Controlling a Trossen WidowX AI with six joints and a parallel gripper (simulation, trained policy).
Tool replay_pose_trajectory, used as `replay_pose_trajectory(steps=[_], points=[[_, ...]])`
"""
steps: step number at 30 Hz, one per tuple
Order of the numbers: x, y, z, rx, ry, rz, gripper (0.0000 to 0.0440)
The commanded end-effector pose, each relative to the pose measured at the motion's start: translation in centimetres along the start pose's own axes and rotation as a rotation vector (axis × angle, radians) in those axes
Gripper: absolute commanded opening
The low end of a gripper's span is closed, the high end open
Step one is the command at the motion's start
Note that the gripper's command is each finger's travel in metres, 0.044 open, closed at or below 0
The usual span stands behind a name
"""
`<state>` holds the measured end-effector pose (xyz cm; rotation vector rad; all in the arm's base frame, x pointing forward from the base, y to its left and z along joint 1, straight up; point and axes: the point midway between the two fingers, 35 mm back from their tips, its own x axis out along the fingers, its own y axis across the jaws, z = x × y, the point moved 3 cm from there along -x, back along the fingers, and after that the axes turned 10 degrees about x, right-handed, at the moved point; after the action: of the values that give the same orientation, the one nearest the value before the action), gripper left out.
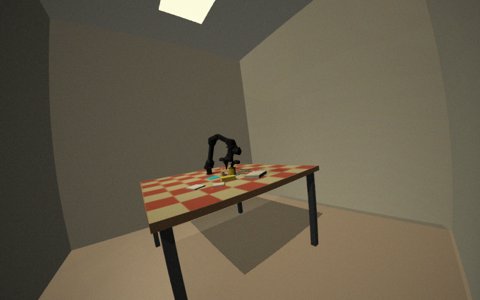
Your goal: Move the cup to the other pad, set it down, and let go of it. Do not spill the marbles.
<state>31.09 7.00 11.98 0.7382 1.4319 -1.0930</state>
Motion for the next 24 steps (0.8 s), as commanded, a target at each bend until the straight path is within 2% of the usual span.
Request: replay_pose_trajectory(steps=[1, 4, 12, 14, 24], points=[[1.8, 0.2, -0.1, -0.03, -0.005, -0.016, 0.0189], [2.9, 0.3, -0.3, -0.055, -0.002, -0.022, 0.0181], [3.4, 0.1, -0.1, -0.099, -0.013, -0.012, 0.0012], [3.2, -0.1, 0.0, -0.103, -0.016, -0.009, 0.0], [1.8, -0.9, 0.4, -0.083, -0.011, 0.008, 0.0]])
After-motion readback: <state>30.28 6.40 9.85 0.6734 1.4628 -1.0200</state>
